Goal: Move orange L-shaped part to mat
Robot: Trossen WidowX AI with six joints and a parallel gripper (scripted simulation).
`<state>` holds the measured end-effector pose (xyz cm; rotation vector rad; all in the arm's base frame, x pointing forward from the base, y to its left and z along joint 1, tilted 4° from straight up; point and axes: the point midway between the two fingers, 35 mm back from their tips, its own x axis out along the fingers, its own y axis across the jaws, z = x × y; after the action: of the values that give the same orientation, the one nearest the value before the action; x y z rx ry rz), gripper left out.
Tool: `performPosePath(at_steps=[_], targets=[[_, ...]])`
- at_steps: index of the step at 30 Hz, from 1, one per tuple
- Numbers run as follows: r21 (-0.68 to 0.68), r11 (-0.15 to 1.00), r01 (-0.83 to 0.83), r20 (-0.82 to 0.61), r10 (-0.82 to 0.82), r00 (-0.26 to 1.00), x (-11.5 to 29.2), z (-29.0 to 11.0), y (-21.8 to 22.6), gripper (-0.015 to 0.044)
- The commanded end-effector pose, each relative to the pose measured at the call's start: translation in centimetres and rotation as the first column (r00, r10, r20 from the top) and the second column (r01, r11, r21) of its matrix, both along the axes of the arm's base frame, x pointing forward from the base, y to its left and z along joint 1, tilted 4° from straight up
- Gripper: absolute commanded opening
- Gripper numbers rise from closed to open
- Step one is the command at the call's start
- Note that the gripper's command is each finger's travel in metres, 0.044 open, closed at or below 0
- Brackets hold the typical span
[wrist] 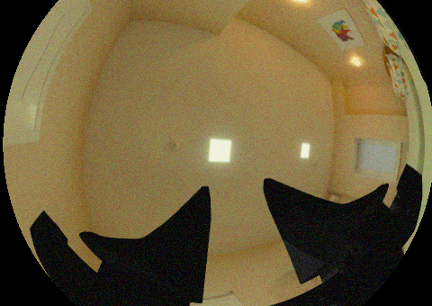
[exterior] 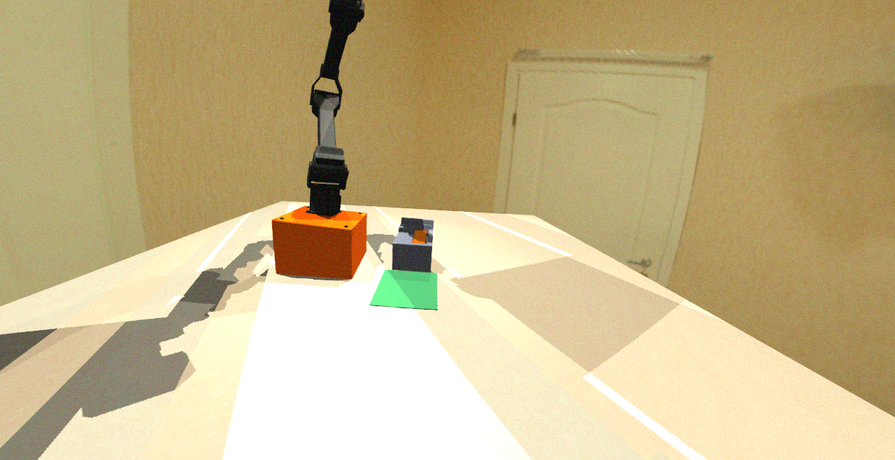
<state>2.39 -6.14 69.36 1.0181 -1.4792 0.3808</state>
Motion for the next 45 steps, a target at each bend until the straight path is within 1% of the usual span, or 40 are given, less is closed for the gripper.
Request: performPosePath(at_steps=[1,3,4,6,10,13,16,19,21,23,26,29,32,35,37,39,41,45], targets=[[0.129,0.992,0.001,-0.187,0.023,0.982,5.5,-2.7,-4.7,0.018],[0.182,0.983,0.001,-0.295,0.054,0.954,8.7,-4.6,-6.4,0.018],[0.177,0.984,0.029,-0.377,0.041,0.925,10.4,-5.6,-6.9,0.018],[0.21,0.977,0.018,-0.485,0.088,0.87,13.8,-7.9,-7.7,0.018],[0.249,0.968,0.019,-0.682,0.162,0.713,20.1,-13.3,-8.3,0.018],[0.252,0.968,0.011,-0.811,0.205,0.549,24.5,-17.8,-7.5,0.018],[0.236,0.972,-0.015,-0.908,0.225,0.354,28.1,-22.7,-5.8,0.018],[0.206,0.976,-0.064,-0.967,0.213,0.137,31.0,-27.8,-3.3,0.018],[0.184,0.977,-0.111,-0.983,0.184,-0.012,32.3,-31.4,-1.2,0.018],[0.162,0.972,-0.17,-0.978,0.135,-0.159,33.1,-34.9,1.0,0.018],[0.132,0.951,-0.281,-0.932,0.022,-0.363,33.4,-40.3,4.7,0.018],[0.119,0.903,-0.412,-0.835,-0.133,-0.533,32.4,-45.6,8.4,0.018],[0.131,0.824,-0.551,-0.692,-0.322,-0.646,30.0,-50.6,11.9,0.018],[0.18,0.701,-0.69,-0.504,-0.537,-0.677,26.3,-55.3,14.8,0.018],[0.237,0.597,-0.767,-0.36,-0.679,-0.64,23.1,-58.0,16.3,0.018],[0.295,0.508,-0.81,-0.246,-0.778,-0.578,20.4,-59.8,17.0,0.018],[0.318,0.475,-0.821,-0.205,-0.811,-0.548,19.4,-60.4,17.2,0.018],[0.318,0.475,-0.821,-0.205,-0.811,-0.548,19.4,-60.4,17.2,0.018]])
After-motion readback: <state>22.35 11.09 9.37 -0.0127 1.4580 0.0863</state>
